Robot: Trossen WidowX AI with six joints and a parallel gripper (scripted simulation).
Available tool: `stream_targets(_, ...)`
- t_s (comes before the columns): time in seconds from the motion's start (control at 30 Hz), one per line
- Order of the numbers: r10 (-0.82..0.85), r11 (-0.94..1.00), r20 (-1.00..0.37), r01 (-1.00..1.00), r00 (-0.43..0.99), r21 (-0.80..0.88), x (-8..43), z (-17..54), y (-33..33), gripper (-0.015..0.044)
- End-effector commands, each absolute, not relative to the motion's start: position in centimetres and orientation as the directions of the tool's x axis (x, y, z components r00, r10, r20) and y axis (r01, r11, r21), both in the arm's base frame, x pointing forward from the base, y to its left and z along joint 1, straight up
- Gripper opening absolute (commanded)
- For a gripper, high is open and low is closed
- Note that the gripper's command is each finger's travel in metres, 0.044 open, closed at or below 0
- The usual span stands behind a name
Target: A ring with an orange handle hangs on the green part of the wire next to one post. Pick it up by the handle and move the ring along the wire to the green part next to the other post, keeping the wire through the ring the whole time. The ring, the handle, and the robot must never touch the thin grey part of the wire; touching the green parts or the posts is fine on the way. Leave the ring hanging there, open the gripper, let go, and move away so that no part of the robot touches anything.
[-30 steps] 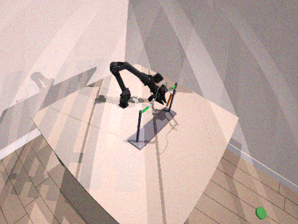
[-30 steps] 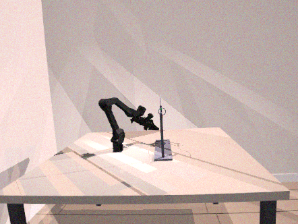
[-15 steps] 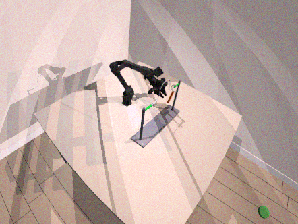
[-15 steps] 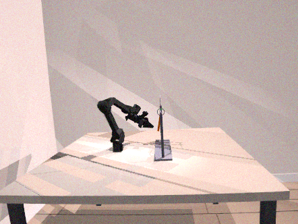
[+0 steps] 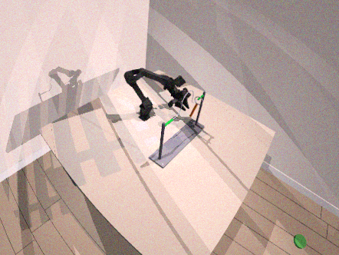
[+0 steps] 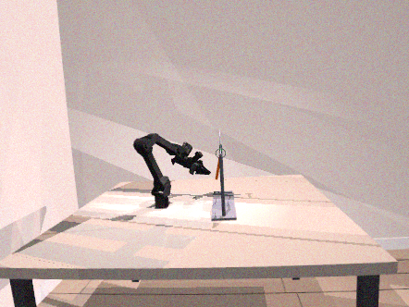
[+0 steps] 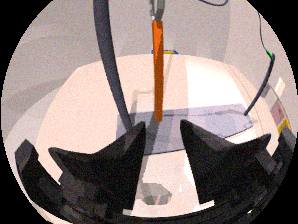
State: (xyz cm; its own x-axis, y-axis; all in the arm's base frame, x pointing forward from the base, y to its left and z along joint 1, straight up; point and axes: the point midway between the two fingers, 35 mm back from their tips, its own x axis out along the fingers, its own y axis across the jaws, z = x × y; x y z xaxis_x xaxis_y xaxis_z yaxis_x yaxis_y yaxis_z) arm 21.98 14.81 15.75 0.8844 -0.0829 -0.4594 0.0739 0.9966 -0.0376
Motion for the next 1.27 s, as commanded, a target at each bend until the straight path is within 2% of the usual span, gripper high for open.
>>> stream_targets(0.0,-0.086,0.996,-0.456,0.079,0.886,-0.033,22.0,15.8,14.8,0.016)
stream_targets(0.1,-0.086,0.996,-0.456,0.079,0.886,-0.033,22.0,15.8,14.8,0.016)
stream_targets(0.3,-0.082,0.997,-0.457,0.072,0.886,-0.038,18.6,17.6,15.0,0.0318)
stream_targets(0.47,-0.08,0.997,-0.453,0.07,0.888,-0.038,18.2,17.9,15.0,0.044)
stream_targets(1.23,-0.08,0.997,-0.453,0.07,0.888,-0.038,18.2,17.9,15.0,0.044)
